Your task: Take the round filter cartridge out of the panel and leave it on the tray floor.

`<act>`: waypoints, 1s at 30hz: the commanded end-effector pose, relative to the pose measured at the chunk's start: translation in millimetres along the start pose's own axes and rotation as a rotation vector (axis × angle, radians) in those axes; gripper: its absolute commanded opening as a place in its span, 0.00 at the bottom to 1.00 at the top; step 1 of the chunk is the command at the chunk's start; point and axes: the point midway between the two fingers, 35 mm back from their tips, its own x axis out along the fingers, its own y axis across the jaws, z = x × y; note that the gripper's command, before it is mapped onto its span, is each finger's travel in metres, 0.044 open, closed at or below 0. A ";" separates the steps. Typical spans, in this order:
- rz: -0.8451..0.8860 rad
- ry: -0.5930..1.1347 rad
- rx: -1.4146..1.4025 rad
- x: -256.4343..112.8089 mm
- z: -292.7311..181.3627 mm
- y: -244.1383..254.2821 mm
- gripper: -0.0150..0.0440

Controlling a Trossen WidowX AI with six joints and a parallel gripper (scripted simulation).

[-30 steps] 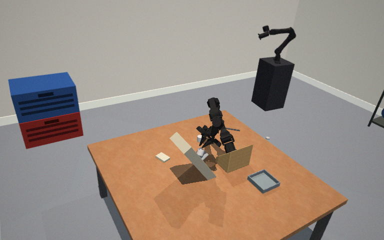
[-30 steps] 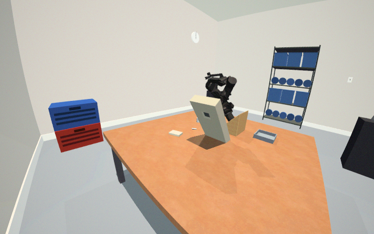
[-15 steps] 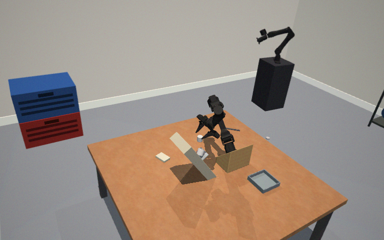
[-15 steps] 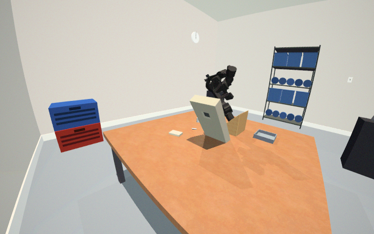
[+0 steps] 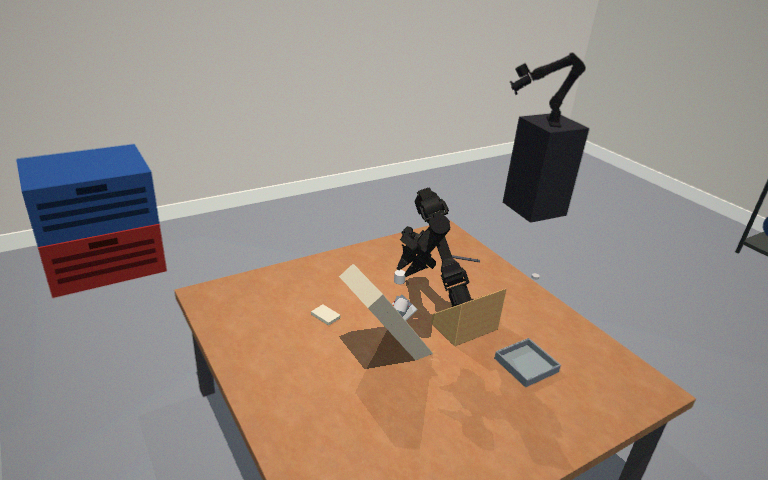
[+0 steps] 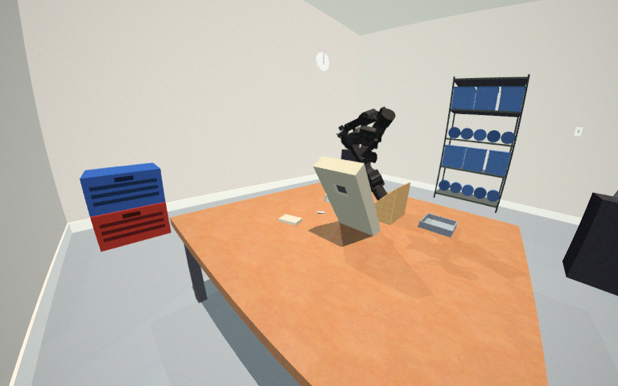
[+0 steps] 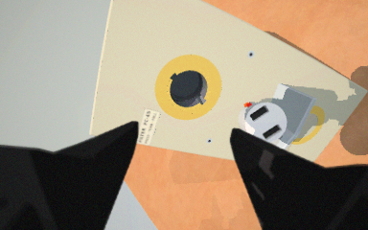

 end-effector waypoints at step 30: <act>-0.209 0.230 -1.312 46.3 -15.8 -77.7 0.77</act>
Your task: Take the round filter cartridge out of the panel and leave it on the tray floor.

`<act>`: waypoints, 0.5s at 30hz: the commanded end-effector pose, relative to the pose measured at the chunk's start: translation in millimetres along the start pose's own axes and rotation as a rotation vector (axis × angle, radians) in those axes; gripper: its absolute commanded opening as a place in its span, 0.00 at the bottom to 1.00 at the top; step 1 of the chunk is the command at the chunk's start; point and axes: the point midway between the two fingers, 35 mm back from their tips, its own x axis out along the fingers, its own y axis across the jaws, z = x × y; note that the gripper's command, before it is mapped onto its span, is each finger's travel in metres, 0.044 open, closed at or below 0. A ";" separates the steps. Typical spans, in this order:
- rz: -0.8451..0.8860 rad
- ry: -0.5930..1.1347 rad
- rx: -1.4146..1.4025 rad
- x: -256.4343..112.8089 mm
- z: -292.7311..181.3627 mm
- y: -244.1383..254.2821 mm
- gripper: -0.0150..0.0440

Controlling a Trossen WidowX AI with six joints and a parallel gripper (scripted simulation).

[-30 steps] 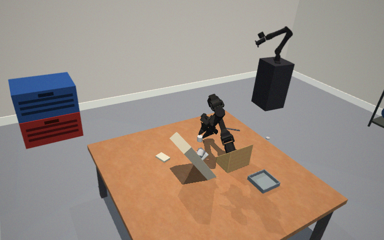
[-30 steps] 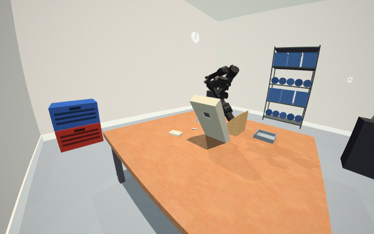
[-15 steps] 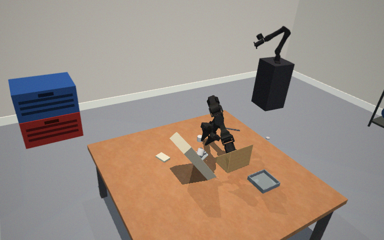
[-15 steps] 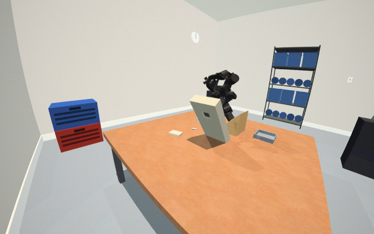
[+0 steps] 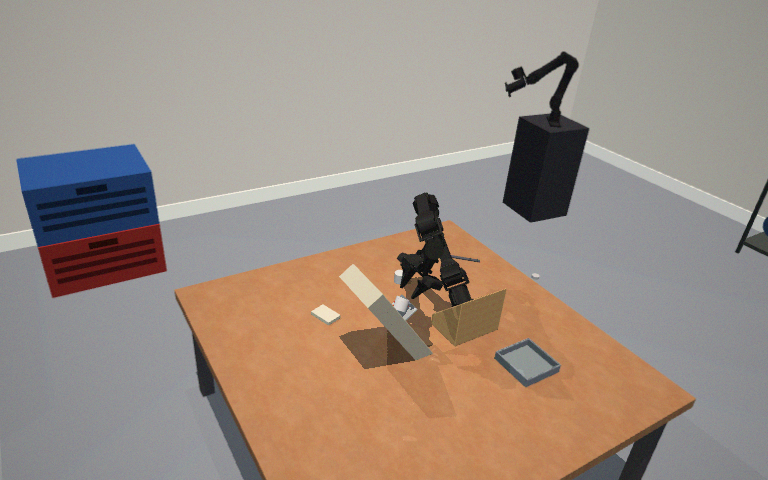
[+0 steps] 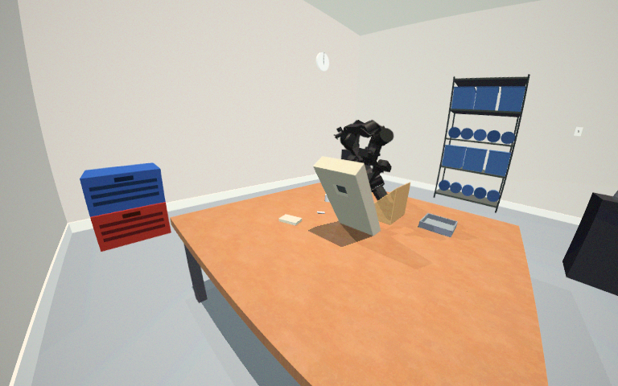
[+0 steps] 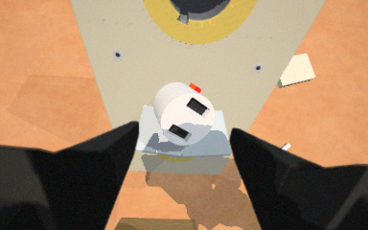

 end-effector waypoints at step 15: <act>-0.003 0.004 -0.006 29.7 -1.1 -0.8 0.77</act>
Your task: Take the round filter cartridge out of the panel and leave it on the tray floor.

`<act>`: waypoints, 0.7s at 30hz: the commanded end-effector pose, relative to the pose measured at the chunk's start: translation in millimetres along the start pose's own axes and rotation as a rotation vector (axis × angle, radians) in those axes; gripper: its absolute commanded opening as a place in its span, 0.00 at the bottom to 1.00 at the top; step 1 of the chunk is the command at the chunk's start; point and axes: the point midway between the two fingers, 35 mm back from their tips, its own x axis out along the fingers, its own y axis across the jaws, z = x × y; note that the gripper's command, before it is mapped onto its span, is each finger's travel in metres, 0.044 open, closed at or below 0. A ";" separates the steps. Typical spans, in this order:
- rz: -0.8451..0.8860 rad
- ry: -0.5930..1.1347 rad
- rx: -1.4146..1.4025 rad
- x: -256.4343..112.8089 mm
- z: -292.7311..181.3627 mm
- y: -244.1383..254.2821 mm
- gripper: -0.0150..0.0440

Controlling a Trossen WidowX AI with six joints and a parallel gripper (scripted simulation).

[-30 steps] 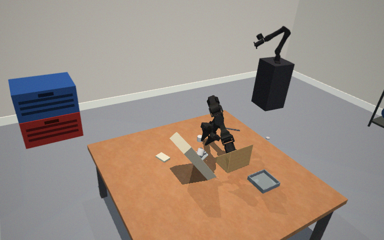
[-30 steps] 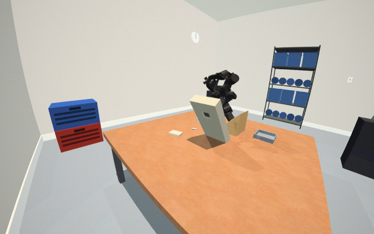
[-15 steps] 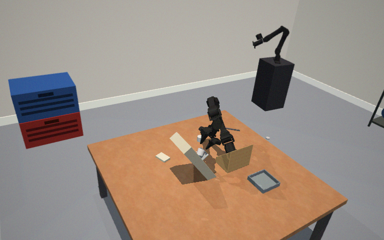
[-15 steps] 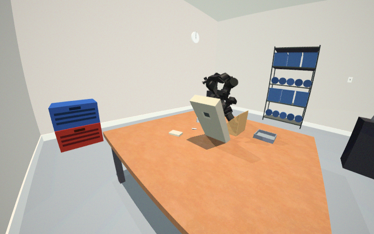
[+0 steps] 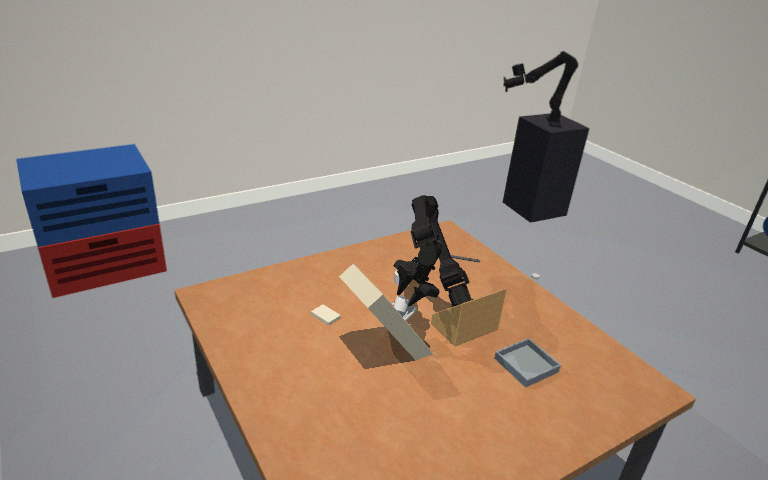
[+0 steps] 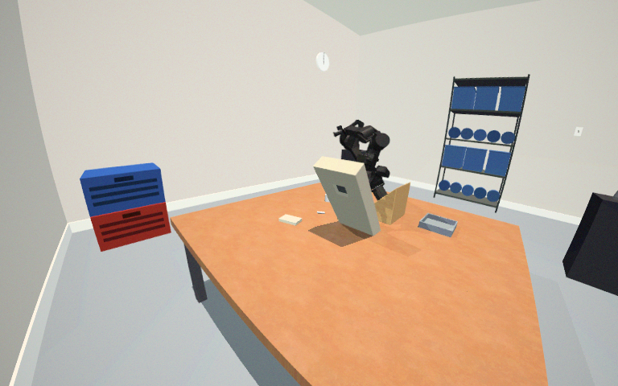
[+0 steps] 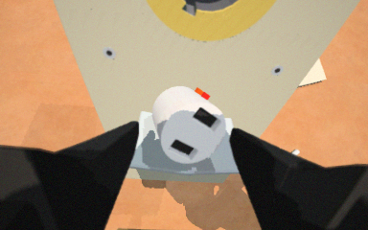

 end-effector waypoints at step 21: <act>-0.002 0.000 0.000 9.4 -0.3 -0.8 0.60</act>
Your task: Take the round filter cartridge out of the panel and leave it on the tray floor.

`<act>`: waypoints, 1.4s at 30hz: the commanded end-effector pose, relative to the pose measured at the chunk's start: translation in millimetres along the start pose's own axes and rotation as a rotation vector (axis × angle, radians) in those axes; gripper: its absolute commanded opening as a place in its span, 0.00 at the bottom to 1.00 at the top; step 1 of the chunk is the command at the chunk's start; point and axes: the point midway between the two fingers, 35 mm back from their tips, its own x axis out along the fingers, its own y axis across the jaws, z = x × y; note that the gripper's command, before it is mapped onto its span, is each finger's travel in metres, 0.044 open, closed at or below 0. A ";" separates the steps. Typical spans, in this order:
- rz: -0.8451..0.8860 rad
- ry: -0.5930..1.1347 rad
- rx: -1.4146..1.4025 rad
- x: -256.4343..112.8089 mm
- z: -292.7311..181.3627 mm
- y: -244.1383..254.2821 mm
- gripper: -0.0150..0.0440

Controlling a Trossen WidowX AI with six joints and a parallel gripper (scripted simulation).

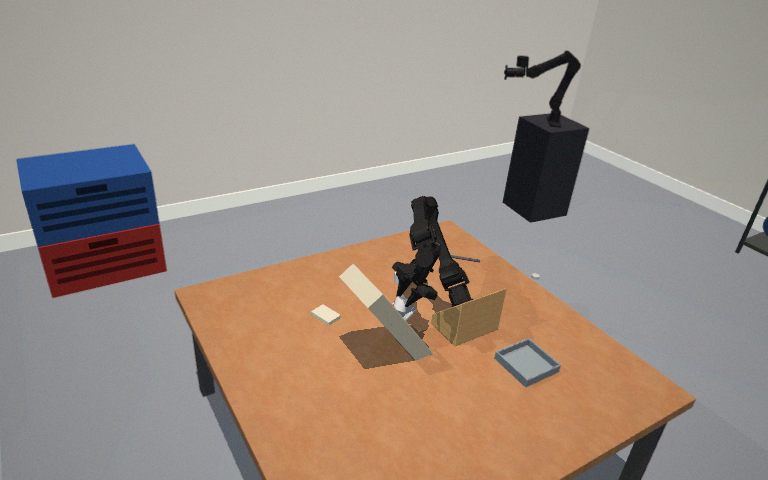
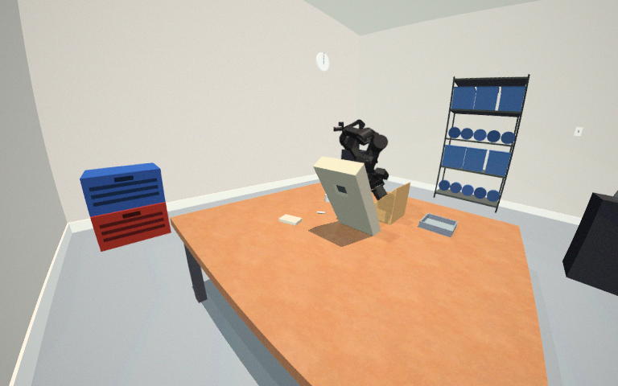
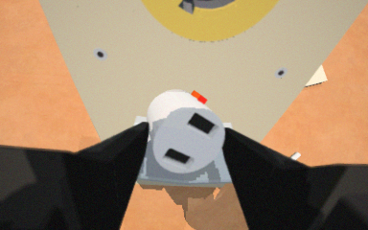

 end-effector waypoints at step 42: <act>0.006 0.002 0.000 -93.6 29.5 49.4 0.25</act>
